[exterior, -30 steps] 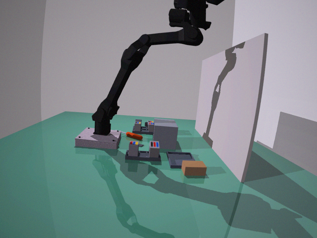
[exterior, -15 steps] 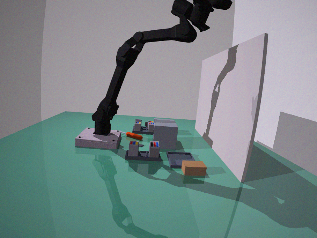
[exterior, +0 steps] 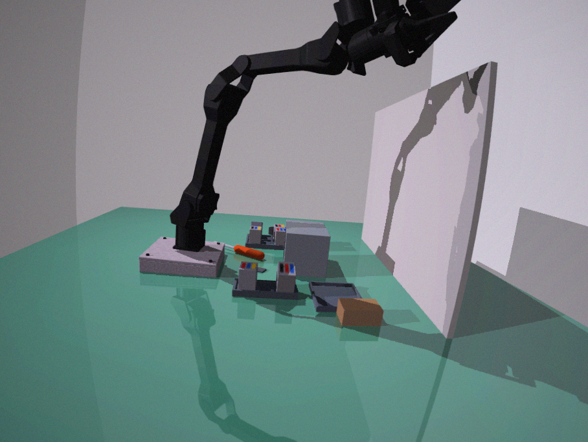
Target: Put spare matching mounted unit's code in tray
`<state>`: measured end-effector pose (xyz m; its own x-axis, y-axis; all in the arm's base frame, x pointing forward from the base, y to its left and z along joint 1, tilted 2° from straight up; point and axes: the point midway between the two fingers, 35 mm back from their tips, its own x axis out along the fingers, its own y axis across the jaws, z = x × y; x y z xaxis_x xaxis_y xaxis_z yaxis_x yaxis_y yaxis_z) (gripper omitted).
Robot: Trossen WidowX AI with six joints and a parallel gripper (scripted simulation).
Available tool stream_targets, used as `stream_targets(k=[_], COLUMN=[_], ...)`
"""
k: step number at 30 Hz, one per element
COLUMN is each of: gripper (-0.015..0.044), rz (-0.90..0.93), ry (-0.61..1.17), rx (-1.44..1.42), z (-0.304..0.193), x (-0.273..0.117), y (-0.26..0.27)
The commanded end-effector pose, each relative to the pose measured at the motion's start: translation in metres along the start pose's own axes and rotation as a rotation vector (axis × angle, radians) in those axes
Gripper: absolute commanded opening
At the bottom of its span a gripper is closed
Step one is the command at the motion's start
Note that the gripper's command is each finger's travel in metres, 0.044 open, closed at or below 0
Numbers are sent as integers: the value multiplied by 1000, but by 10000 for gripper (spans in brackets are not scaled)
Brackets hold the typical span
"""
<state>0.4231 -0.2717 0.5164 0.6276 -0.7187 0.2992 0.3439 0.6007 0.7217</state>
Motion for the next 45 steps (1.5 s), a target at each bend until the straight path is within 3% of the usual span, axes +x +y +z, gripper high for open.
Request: stream_targets(k=[1,10,18,26,33,45], gripper=[440,440,440,440,440,440], rz=[-95,-182,-165,-50,75,87], ry=[268,724,1062,1544,1939,1973], rx=[-197,-441,-596,-856,-1114,-1139], z=[-45,-115,-175,-242,-253,-252], x=[-16,-72,-132,-244,-347,-356], y=[-39,-81,-80,-59,-47,-46])
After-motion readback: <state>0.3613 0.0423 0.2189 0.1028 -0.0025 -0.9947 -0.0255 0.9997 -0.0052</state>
